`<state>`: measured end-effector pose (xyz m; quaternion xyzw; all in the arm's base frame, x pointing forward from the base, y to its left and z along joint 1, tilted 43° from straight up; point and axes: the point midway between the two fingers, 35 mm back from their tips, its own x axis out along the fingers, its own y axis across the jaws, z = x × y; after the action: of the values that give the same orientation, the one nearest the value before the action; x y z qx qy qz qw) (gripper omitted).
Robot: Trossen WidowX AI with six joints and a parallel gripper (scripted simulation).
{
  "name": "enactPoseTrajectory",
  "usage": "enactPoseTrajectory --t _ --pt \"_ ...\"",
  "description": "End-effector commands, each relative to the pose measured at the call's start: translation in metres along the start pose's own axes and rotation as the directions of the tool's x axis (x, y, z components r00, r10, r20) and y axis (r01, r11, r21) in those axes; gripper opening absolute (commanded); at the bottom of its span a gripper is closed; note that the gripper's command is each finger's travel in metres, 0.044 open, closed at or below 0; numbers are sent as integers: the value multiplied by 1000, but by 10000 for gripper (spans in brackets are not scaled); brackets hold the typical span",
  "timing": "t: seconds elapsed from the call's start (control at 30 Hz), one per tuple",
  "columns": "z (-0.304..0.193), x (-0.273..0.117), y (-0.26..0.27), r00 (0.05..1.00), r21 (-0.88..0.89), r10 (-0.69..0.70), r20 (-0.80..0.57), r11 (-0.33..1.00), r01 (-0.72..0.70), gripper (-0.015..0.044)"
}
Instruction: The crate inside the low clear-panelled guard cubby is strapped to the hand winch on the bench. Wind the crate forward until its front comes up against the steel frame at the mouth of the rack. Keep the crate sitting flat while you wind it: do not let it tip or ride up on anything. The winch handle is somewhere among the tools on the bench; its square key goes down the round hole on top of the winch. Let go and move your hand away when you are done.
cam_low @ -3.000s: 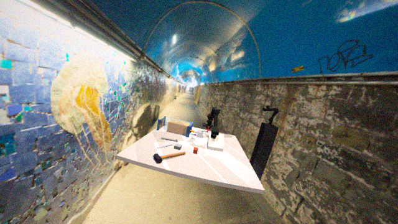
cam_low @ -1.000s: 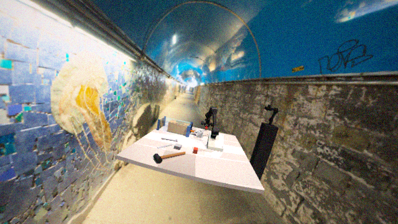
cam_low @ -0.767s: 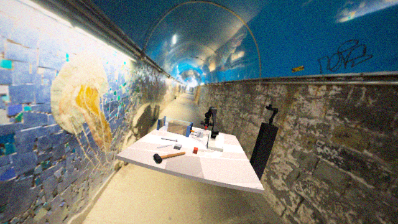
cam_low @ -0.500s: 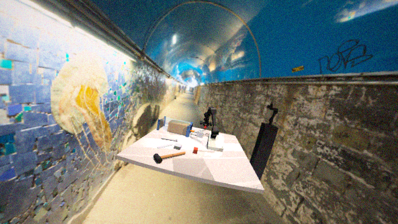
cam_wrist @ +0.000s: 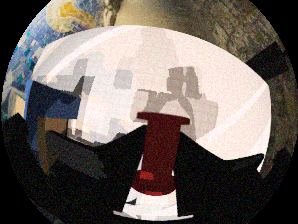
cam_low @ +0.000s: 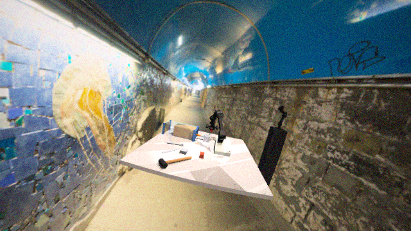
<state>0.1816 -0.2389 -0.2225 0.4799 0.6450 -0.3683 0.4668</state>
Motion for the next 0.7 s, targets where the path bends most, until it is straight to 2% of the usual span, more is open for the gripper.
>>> enactPoseTrajectory --t 0.0,0.67 --pt "4 3 16 999 -11 31 5 999 -31 0" --pt "9 4 39 999 -11 33 5 999 -33 0"
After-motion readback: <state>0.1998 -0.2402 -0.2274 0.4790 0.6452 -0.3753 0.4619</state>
